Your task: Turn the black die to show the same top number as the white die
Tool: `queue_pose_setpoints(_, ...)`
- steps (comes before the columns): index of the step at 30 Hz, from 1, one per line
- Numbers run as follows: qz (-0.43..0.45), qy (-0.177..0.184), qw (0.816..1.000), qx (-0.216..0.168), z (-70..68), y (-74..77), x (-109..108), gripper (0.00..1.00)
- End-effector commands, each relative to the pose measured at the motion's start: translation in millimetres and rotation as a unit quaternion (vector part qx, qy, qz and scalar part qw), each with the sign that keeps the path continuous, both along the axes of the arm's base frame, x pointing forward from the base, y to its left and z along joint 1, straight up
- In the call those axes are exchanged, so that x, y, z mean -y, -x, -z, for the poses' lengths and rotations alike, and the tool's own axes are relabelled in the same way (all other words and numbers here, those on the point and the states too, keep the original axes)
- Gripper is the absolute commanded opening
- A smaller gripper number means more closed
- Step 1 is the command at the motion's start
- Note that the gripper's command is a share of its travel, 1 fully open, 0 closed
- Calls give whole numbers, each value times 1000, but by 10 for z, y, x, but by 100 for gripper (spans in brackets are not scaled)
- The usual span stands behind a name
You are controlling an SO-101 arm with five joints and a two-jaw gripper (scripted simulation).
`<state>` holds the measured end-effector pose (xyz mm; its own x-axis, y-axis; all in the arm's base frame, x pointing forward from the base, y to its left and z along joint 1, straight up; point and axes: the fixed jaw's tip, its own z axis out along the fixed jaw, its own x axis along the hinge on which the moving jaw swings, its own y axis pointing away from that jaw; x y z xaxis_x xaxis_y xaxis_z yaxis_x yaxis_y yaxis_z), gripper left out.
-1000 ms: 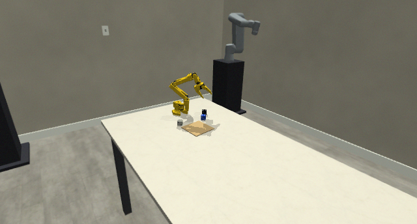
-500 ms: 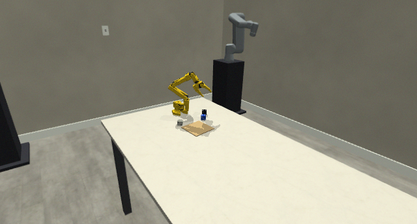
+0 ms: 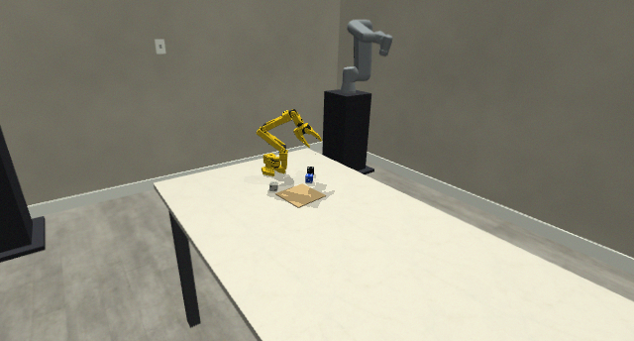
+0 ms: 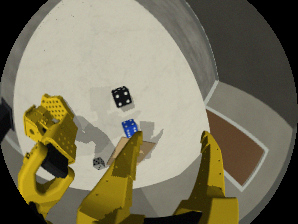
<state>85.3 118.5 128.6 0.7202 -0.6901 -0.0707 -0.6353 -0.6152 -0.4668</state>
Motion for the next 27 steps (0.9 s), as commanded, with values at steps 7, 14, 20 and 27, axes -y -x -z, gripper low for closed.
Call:
queue_pose_setpoints(7, 110, -38, 992, -54, -81, 4, -95, 35)
queue_pose_setpoints(14, 189, -46, 976, -98, -70, 15, -142, 35)
queue_pose_setpoints(20, 291, -53, 944, -149, -51, 26, -204, 35)
queue_pose_setpoints(27, 406, -58, 890, -199, -25, 34, -279, 35)
